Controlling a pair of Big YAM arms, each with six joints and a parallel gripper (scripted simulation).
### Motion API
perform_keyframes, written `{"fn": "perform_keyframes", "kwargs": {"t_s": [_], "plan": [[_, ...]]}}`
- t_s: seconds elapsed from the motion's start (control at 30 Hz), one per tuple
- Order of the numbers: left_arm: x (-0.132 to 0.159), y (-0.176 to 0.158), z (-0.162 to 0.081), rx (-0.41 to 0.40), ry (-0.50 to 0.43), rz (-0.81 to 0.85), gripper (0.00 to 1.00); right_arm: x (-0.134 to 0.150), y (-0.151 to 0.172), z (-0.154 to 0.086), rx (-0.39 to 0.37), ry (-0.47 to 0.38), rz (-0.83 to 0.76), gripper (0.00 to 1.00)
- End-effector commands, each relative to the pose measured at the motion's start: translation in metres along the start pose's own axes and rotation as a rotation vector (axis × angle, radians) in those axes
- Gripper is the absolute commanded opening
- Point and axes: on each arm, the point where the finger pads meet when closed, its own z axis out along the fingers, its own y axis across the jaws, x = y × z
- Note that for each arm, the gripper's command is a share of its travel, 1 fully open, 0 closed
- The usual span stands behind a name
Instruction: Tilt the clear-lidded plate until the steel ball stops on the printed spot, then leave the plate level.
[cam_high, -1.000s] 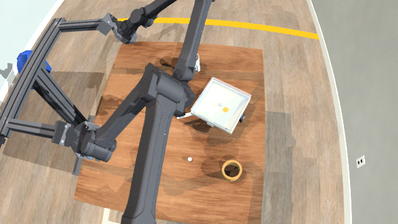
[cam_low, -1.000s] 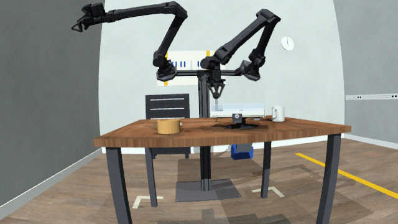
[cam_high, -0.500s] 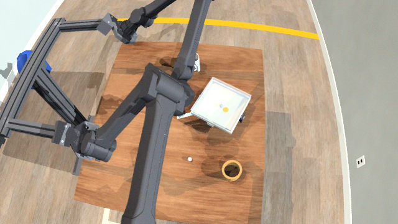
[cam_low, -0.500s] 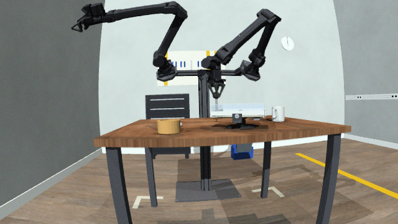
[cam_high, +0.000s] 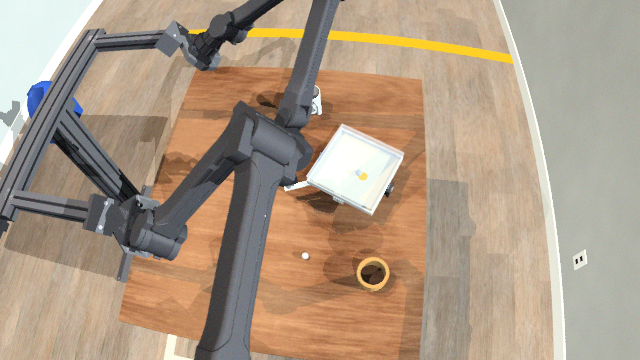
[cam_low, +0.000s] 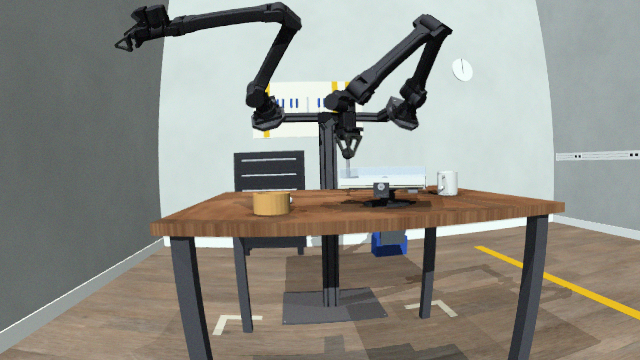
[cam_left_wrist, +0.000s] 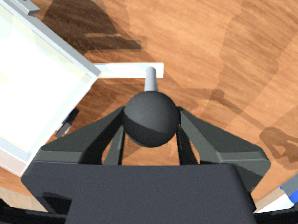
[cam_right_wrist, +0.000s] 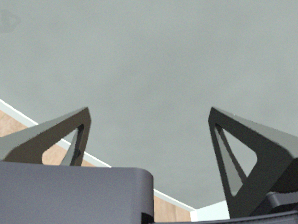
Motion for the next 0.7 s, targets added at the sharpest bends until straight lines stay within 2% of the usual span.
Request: {"fn": "perform_keyframes", "kwargs": {"t_s": [0.0, 0.67], "plan": [[0.0102, 0.0101, 0.0039, -0.002, 0.01, -0.011, 0.0, -0.0376, -0.0093, -0.007, 0.016, -0.076, -0.001, 1.0], [0.0126, 0.0009, 0.0119, 0.004, 0.023, 0.003, 0.0, -0.0376, -0.0093, -0.007, 0.016, -0.076, -0.001, 1.0]]}}
